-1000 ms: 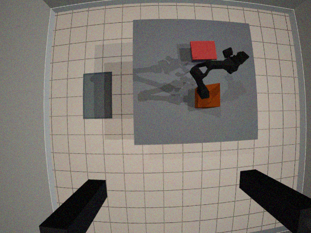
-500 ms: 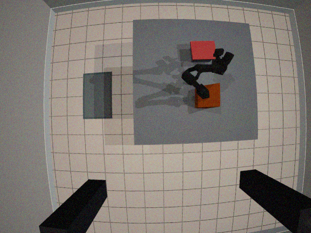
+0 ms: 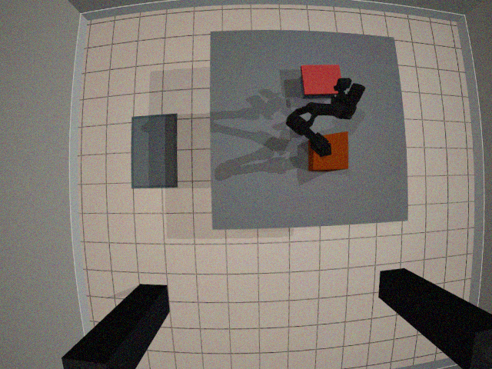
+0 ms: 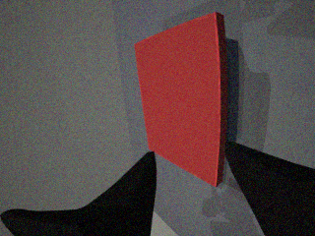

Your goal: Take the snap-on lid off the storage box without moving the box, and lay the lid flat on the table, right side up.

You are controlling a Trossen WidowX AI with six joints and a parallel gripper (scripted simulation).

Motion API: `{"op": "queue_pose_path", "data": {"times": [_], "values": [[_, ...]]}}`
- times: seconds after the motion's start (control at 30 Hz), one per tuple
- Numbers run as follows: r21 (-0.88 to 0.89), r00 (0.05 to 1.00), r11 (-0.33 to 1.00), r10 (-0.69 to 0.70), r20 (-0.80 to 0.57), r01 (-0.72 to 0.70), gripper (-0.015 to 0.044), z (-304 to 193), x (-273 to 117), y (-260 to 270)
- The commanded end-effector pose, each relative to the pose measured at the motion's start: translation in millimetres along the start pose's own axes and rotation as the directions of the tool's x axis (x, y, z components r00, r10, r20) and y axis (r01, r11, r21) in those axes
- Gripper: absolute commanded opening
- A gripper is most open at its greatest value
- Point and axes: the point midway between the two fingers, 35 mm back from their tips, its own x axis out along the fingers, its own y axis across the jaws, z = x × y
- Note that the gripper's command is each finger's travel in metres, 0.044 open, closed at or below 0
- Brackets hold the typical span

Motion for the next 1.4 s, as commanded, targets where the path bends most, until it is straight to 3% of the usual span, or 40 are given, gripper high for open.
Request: {"op": "queue_pose_path", "data": {"times": [0.0,0.17,1.37], "values": [[0.022,1.000,1.000,-0.019,-0.004,0.019,0.0235,0,19,-26],[0.025,1.000,1.000,-0.013,-0.009,0.014,0.0235,-5,34,-49],[0.023,1.000,1.000,-0.022,-0.003,0.022,0.0235,-4,79,-48]]}}
